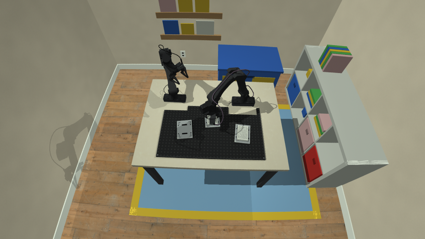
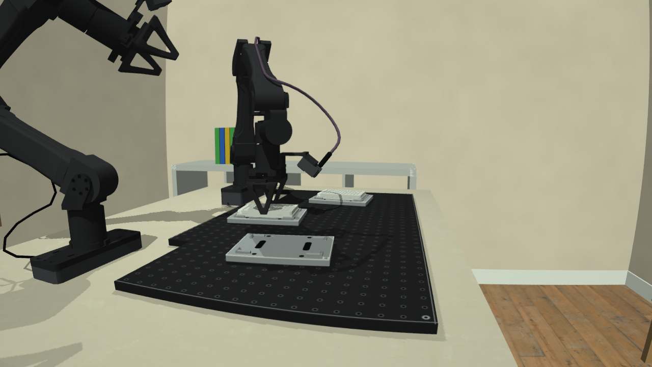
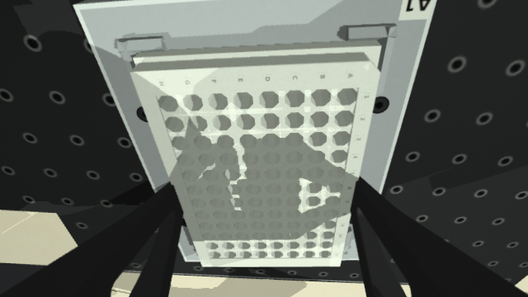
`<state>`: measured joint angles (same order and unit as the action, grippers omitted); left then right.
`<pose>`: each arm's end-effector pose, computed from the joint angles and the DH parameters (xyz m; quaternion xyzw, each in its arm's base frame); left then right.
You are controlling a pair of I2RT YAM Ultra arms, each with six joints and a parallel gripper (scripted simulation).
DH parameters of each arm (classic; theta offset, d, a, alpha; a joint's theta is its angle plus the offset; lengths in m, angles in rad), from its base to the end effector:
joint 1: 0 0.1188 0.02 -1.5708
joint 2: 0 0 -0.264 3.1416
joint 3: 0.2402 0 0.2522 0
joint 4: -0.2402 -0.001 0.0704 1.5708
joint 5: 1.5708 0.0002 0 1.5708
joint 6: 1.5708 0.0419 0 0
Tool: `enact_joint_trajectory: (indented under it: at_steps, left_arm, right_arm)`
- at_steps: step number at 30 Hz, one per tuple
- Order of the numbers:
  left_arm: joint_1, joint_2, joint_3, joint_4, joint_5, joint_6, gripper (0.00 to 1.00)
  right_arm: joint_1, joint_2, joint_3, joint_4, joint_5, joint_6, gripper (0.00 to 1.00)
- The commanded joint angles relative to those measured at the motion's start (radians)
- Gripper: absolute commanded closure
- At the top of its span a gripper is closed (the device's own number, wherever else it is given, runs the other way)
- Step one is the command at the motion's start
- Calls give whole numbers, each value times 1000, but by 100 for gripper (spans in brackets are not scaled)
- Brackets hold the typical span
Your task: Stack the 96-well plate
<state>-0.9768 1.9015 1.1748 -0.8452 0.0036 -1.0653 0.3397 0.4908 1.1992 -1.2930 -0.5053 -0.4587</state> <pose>0.1845 -0.2716 0.1383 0.0442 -0.9990 0.0005 0.0018 0.0149 0.0278 0.3889 -0.4405 0.7399 0.1925 0.4706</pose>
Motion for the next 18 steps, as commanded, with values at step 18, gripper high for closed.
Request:
enact_joint_trajectory:
  at_steps: [18]
  left_arm:
    - [12,-95,111,-180,-13,40,21]
  right_arm:
    - [-12,6,30,13,-6,-10,0]
